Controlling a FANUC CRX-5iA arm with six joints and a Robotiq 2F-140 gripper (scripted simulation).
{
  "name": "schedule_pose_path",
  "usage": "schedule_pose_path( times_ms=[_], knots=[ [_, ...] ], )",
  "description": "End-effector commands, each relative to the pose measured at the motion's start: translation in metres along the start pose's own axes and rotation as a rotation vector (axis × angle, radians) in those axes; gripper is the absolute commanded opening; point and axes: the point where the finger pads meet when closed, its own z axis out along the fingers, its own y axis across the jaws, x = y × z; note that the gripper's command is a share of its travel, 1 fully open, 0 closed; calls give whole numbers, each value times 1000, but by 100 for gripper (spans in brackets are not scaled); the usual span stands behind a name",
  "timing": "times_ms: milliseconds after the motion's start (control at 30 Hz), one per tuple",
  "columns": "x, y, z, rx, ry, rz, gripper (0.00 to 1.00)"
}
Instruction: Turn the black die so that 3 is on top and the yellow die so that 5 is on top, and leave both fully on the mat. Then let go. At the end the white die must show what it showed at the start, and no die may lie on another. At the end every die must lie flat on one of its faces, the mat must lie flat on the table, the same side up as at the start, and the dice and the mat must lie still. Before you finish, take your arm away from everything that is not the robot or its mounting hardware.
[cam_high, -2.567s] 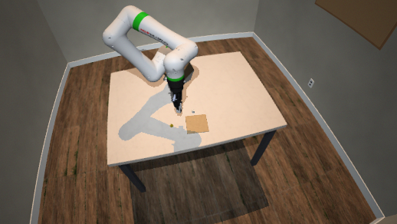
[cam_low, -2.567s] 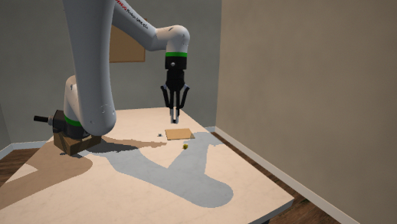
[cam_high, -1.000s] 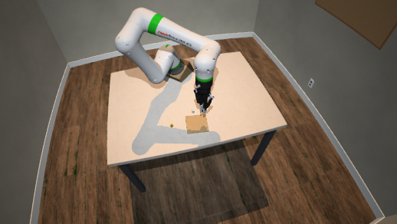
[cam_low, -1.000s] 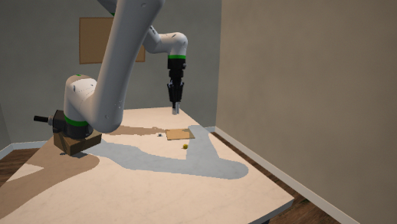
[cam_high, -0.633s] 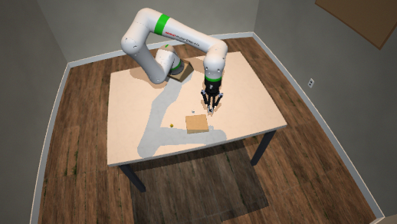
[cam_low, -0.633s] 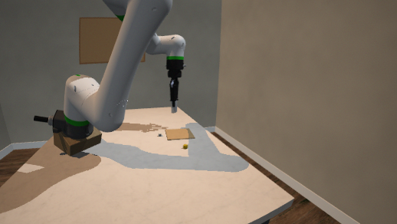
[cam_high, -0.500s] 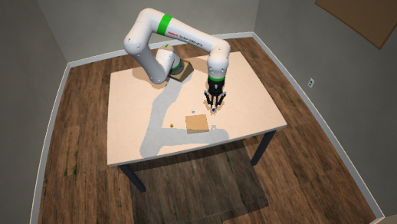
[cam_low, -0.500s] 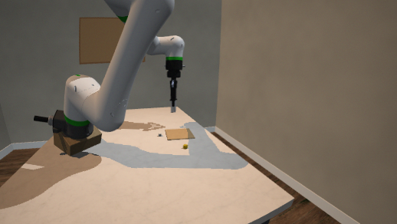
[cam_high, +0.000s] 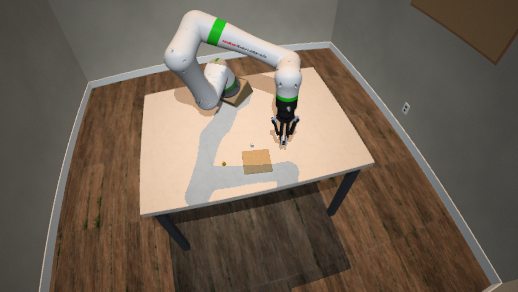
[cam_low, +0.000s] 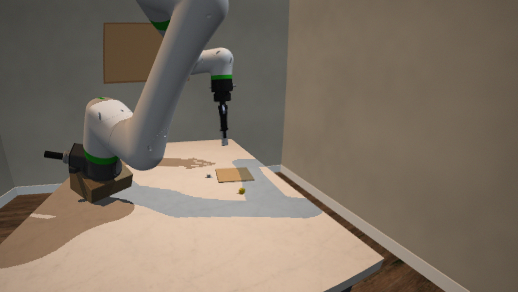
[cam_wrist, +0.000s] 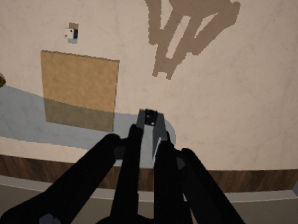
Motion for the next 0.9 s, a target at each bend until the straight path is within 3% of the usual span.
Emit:
schedule_pose_path(
  times_ms=[0,100,200,267,333,700,767,867],
  knots=[
    [5,2,1,-8,-174,-1,7],
    [7,2,1,-6,-251,0,7],
    [7,2,1,-6,-258,0,7],
    [9,0,2,1,-371,2,7],
    [10,-1,3,4,-390,3,7],
    [16,-4,5,16,-702,6,7],
    [16,-4,5,16,-702,6,7],
    [19,-4,6,17,-822,5,7]
  ],
)
